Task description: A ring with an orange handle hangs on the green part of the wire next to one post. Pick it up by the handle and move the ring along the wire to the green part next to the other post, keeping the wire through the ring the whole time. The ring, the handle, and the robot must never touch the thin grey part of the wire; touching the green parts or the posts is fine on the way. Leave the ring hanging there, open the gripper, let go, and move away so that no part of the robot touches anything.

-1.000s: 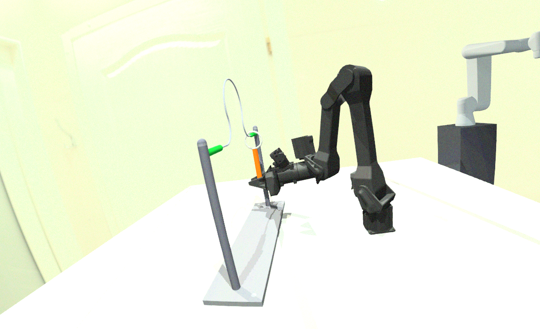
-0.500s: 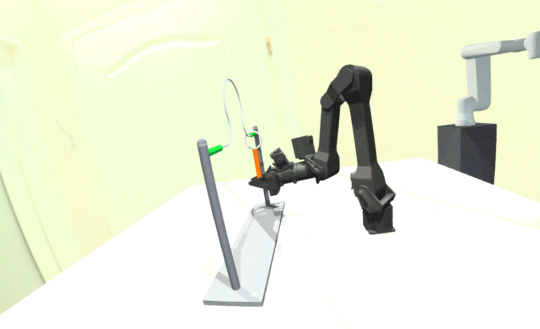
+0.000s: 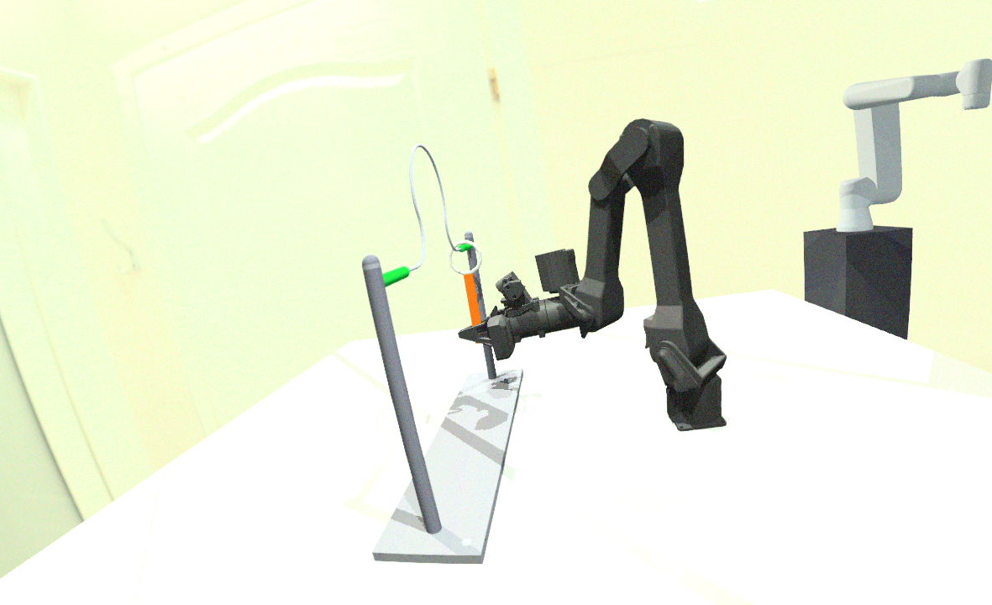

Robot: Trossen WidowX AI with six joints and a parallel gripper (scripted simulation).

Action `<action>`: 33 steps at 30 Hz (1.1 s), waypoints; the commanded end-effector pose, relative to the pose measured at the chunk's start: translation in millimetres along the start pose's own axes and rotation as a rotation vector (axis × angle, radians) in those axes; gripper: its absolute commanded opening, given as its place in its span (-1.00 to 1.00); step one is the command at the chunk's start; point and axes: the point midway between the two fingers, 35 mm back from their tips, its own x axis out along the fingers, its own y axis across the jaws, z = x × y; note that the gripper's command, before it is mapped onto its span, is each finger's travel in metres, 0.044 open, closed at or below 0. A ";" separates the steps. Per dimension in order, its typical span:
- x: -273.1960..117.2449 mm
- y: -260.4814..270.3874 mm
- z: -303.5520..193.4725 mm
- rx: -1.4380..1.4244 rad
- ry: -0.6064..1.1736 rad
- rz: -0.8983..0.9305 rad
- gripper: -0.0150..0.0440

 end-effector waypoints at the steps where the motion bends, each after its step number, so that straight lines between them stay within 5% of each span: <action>1: 0.0 0.1 0.0 0.000 0.000 0.000 -1.00; 33: -1.2 -0.2 17.0 -0.003 -0.001 -0.007 -1.00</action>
